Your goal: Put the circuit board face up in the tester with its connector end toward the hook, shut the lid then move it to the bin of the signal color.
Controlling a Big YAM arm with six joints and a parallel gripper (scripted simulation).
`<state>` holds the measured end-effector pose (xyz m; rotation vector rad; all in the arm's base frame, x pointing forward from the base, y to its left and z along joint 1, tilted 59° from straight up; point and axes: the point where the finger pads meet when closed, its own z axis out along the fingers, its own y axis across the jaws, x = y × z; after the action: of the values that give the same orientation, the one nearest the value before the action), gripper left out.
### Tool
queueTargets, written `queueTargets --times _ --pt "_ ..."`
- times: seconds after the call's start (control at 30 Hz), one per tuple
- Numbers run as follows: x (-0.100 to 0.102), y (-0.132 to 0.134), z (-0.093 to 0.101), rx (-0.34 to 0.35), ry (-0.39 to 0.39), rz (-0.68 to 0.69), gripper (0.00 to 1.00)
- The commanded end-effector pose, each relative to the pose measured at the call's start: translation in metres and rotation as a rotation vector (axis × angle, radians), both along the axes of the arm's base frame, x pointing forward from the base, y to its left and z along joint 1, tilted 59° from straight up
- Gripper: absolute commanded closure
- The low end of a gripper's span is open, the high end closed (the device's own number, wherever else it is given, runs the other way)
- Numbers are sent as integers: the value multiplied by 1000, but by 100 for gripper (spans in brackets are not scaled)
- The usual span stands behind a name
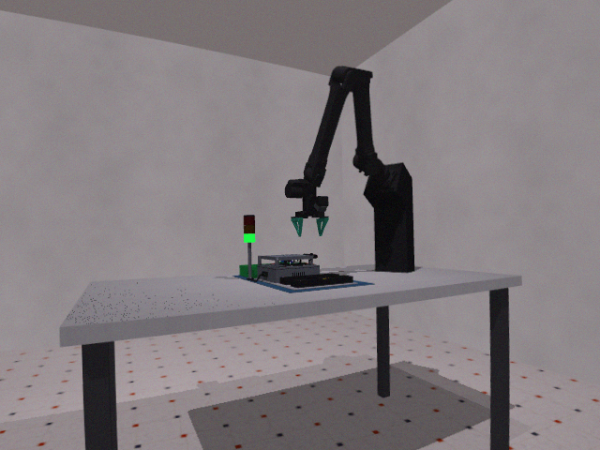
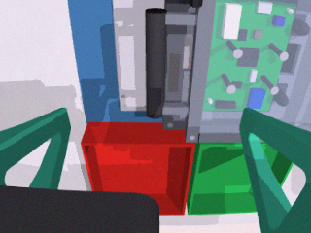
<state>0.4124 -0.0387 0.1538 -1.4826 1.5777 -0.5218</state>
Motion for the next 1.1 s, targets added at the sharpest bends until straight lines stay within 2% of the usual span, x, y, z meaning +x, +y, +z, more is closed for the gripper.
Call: queueTargets --times 0.0,0.23,0.27,1.07 --pt "-4 -9 6 -9 -13 -16 0" --pt "-4 -9 6 -9 -13 -16 0" --pt "-4 -9 6 -9 -13 -16 100" --pt "-4 -9 6 -8 -13 -16 100"
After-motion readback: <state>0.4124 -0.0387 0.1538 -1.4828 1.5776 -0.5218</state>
